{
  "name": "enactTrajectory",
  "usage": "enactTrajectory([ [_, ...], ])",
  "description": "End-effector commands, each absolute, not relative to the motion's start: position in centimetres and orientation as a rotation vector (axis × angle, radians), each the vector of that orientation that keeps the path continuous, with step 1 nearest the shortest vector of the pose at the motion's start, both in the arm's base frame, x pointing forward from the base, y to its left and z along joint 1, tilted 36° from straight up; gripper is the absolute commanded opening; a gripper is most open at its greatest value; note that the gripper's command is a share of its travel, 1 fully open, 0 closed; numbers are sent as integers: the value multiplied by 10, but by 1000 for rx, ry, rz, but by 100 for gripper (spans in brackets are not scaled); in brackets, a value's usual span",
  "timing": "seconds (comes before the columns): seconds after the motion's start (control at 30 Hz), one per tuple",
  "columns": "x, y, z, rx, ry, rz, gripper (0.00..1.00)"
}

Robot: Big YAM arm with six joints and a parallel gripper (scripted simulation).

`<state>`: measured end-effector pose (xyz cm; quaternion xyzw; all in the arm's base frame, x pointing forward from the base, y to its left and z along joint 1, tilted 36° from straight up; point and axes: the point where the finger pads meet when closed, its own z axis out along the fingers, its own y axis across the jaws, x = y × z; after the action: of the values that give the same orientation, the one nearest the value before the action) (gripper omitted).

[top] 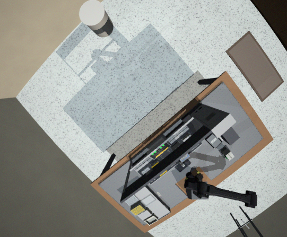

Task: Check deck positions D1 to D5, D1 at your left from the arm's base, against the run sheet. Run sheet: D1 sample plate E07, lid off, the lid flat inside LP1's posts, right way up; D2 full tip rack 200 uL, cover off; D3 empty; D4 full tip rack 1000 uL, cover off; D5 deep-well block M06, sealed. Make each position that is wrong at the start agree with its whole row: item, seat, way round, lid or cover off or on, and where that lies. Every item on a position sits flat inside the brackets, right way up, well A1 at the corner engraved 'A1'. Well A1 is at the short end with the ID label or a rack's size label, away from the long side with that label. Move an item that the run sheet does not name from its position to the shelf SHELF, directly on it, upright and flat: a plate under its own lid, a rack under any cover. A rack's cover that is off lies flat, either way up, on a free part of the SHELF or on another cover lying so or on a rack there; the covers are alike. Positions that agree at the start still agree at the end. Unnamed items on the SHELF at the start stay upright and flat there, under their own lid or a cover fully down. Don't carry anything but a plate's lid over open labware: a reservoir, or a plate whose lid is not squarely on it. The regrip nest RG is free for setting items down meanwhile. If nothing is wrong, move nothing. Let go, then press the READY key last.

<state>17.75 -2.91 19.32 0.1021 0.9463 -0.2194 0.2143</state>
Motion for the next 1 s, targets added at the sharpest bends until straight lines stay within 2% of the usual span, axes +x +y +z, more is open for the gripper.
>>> enactTrajectory([
  [0.0, 182, -36, 212, 215, 2606, -607, 100],
  [0.23, 177, -63, 236, 221, 2575, -609, 100],
  [0.97, 177, -61, 233, 202, 2596, -618, 100],
])
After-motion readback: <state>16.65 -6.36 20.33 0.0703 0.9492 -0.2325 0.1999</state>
